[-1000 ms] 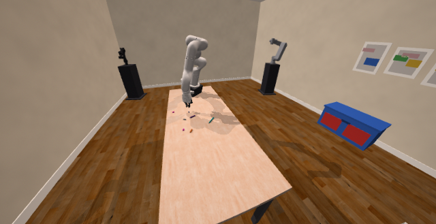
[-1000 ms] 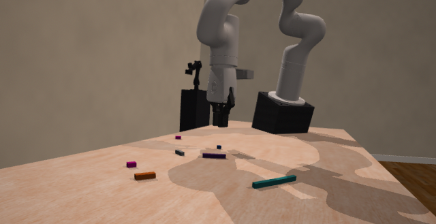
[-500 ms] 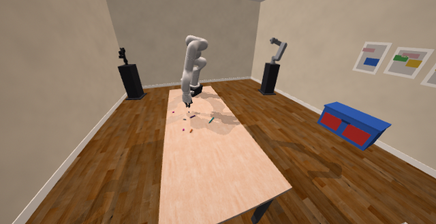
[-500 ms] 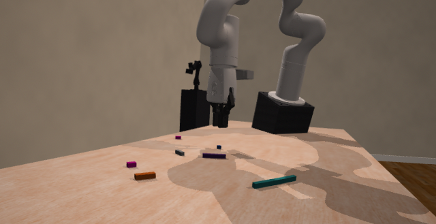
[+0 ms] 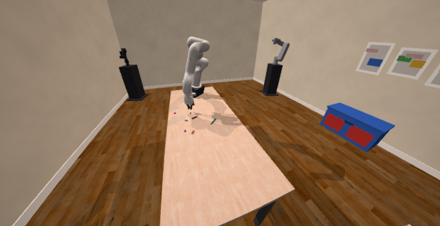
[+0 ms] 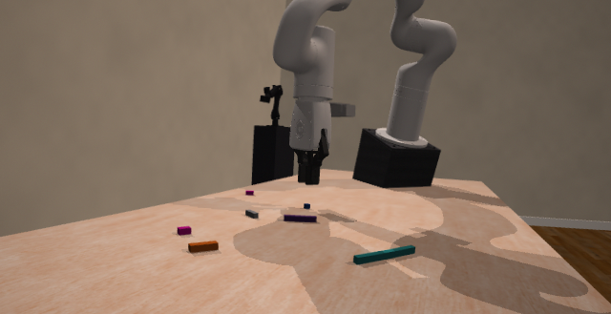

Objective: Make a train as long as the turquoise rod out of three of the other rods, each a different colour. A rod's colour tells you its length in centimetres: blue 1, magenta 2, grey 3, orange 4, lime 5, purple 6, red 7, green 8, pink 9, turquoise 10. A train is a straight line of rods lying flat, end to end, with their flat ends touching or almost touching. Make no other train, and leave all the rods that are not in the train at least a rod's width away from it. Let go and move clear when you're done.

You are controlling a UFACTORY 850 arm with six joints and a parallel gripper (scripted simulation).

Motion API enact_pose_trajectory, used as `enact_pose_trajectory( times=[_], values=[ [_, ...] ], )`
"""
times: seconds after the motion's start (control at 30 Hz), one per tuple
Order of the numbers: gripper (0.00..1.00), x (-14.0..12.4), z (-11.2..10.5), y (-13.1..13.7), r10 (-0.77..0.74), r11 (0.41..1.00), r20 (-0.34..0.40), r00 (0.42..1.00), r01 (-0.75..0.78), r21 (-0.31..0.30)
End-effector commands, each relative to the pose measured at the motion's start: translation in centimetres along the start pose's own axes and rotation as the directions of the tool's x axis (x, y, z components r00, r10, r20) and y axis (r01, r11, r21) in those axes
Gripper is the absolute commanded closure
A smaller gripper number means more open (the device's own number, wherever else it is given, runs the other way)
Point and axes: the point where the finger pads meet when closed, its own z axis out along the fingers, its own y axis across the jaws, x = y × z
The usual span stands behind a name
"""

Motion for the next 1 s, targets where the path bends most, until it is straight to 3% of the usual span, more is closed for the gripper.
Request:
enact_pose_trajectory(
  times=[0.0, 0.97],
  values=[
    [0.76, -0.1, 0.5, 0.0, 0.000, 1.000, 0.003, 1.000, 0.000, -0.001],
    [0.76, 0.0, 3.8, 0.0, 0.000, 1.000, 0.003, 1.000, 0.000, -0.001]
  ],
)
